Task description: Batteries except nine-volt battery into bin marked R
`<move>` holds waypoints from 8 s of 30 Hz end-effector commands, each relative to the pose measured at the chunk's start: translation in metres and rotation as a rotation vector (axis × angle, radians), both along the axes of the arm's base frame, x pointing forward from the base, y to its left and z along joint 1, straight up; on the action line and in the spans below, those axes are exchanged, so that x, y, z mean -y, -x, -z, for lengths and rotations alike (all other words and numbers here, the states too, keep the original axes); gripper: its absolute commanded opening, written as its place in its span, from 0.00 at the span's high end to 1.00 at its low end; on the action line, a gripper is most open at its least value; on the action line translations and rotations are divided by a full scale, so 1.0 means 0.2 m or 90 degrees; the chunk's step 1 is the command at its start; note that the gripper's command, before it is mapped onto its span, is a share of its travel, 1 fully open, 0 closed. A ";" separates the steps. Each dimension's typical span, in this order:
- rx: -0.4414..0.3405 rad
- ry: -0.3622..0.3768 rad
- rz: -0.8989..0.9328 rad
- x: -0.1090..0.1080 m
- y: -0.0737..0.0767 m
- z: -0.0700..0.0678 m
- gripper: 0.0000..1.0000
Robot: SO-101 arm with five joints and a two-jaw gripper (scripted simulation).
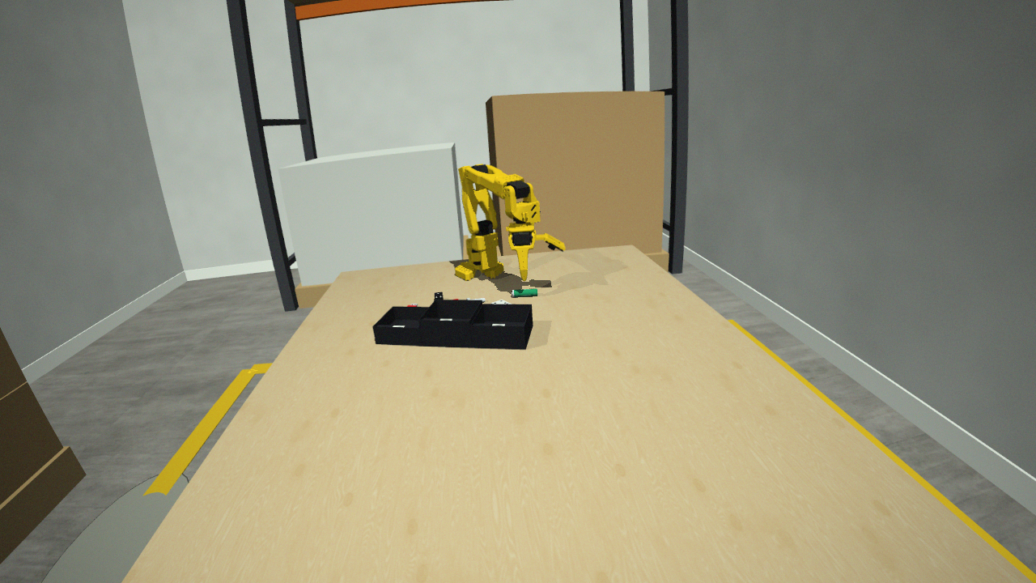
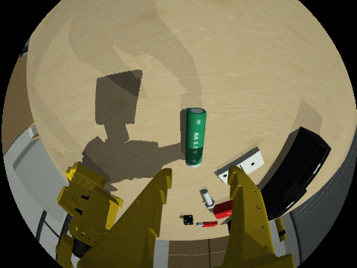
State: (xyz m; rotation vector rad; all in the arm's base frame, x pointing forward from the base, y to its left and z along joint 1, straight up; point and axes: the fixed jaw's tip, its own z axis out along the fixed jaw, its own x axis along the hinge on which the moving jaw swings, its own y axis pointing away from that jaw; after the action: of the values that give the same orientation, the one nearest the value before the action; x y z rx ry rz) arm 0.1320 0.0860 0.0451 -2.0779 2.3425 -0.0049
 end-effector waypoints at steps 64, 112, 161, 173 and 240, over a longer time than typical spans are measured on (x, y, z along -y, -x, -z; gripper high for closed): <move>0.018 -0.012 -0.011 -0.02 -0.01 0.20 1.00; 0.031 -0.020 0.047 -0.01 -0.06 -0.10 1.00; 0.286 -0.287 0.844 0.26 -0.90 -0.29 1.00; 0.286 -0.287 0.844 0.26 -0.90 -0.29 0.97; 0.146 -0.126 0.928 0.44 -0.18 -0.40 0.75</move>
State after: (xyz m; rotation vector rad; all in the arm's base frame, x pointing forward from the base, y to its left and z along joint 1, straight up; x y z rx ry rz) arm 0.1680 -0.0002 0.1212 0.0221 2.8886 -0.0159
